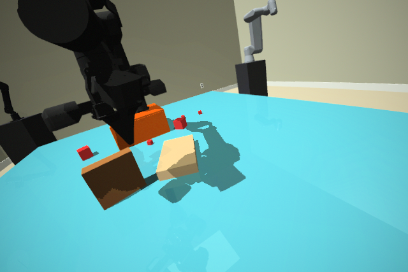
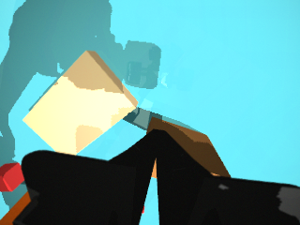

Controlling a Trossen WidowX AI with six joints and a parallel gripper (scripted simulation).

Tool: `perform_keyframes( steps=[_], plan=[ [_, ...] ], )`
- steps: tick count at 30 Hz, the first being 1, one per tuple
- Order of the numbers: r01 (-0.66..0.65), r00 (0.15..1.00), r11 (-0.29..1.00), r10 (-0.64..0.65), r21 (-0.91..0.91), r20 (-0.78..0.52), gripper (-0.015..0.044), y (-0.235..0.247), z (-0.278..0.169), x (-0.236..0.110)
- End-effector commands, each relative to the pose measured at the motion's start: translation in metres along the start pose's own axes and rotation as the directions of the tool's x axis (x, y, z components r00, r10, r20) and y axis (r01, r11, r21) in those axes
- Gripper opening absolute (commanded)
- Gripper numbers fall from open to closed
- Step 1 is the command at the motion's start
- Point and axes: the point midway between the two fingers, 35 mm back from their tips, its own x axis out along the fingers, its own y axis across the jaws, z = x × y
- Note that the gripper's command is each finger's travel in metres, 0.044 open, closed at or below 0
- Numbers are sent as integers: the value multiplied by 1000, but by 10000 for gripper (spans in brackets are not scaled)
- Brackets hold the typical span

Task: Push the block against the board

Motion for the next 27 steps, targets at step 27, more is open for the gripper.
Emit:
perform_keyframes(
  steps=[27],
  plan=[
    [-2,1000,979,3,202,-1,0,-46,-30,49]
  ],
)
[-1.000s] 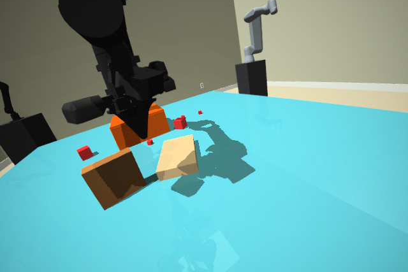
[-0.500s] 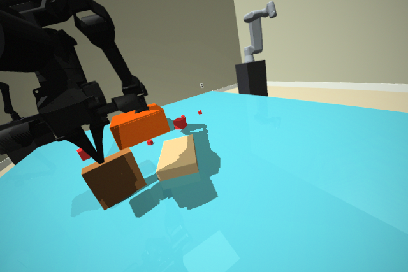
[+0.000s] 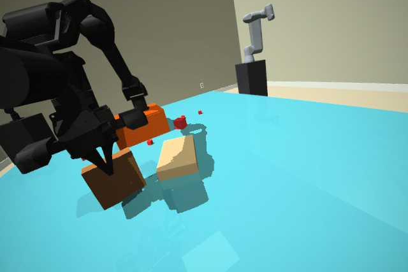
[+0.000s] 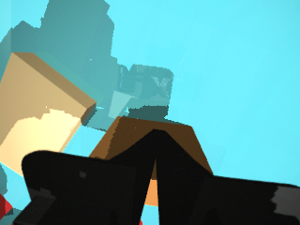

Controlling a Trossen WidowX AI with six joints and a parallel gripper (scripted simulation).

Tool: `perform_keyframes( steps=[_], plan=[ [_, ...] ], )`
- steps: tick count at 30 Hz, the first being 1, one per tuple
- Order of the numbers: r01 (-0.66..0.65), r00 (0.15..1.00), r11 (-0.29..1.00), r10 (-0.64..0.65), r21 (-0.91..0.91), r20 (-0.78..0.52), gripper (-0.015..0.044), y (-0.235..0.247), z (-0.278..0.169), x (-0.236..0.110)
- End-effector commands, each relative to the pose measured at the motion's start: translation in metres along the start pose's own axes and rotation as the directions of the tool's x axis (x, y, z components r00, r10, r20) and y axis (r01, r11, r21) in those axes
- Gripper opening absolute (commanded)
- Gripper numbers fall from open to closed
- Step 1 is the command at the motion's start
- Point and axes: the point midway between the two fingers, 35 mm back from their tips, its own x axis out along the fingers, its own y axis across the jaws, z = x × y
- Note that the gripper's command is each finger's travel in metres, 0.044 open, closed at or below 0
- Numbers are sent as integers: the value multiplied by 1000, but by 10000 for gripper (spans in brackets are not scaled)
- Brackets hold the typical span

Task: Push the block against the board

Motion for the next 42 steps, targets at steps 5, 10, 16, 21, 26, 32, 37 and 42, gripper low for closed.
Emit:
perform_keyframes(
  steps=[5,10,16,21,26,32,37,42],
  plan=[
    [-6,1000,1000,6,-3,-8,0,1,-9,3],
    [-6,1000,1000,6,-3,-8,0,0,-14,3],
    [-6,1000,1000,6,-3,-9,0,0,-20,3],
    [-6,1000,1000,6,-3,-9,0,0,-25,2],
    [-6,1000,1000,6,-3,-10,0,0,-30,3],
    [-6,1000,1000,6,-3,-10,0,0,-36,3],
    [-6,1000,1000,6,-3,-10,0,0,-41,3],
    [-6,1000,1000,6,-3,-11,0,0,-46,3]
  ],
)
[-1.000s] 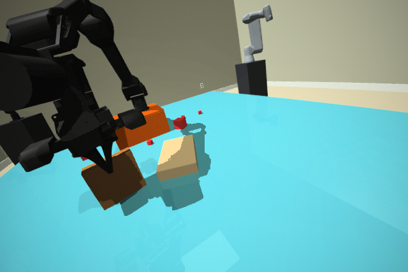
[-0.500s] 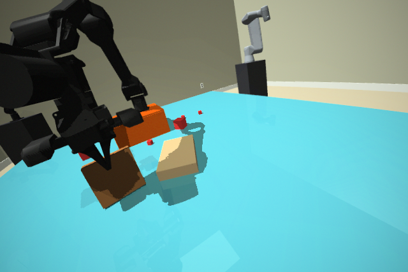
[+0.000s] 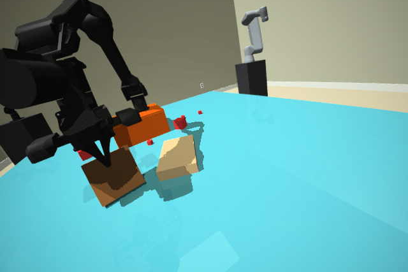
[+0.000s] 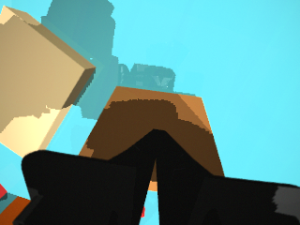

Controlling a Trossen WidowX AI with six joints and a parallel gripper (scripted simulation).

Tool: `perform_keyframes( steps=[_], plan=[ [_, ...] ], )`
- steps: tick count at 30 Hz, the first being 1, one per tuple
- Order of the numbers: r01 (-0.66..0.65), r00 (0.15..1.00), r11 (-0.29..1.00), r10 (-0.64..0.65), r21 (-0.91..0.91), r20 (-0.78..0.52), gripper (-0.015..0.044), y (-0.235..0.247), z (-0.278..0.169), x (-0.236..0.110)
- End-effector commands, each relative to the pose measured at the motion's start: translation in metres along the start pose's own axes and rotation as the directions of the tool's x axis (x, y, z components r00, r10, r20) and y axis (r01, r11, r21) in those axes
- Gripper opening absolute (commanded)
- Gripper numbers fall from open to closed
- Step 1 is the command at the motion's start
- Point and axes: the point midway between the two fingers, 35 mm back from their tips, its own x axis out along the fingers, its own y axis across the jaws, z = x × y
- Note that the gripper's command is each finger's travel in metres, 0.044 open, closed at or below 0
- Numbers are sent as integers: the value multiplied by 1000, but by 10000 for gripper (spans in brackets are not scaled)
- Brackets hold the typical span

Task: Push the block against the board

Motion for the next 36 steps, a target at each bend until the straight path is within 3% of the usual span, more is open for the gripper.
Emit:
perform_keyframes(
  steps=[1,10,36],
  plan=[
    [-3,1000,1000,3,-3,-3,0,1,-5,1],
    [-3,1000,1000,3,-3,-3,0,1,-9,1],
    [-3,1000,1000,3,-3,0,0,0,31,1]
  ],
)
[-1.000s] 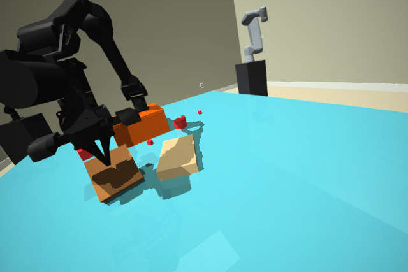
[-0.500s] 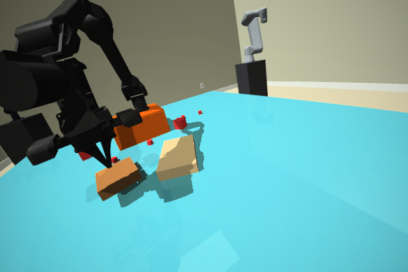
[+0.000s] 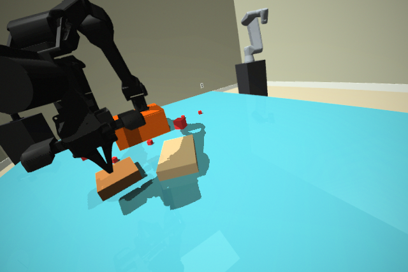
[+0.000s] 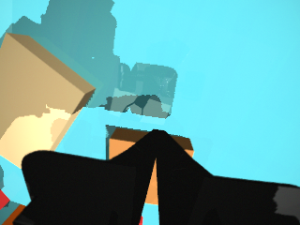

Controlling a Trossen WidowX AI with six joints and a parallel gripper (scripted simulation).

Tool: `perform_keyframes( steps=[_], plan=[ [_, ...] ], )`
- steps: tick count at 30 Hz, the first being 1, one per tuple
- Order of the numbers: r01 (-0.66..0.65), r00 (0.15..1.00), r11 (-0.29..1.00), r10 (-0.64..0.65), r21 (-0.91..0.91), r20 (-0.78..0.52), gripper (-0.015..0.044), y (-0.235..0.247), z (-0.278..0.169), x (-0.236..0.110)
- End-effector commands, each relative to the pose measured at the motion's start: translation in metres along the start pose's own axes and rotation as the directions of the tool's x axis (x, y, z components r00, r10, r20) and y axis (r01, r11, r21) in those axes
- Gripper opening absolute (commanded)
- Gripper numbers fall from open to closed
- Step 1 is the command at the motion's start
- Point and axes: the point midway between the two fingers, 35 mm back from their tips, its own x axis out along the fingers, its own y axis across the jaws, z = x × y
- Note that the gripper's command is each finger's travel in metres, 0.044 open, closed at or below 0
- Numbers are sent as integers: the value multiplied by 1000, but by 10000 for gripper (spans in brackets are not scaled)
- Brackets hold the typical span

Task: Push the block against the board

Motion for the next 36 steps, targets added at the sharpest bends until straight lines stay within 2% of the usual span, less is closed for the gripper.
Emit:
perform_keyframes(
  steps=[1,6,9,11,36],
  plan=[
    [0,1000,1000,0,3,4,0,0,7,-1],
    [0,1000,1000,0,0,2,0,0,8,-3],
    [0,1000,1000,0,2,4,0,0,8,-39],
    [0,1000,1000,0,3,4,0,0,8,-51],
    [0,1000,1000,0,3,4,0,0,8,-51]
  ],
)
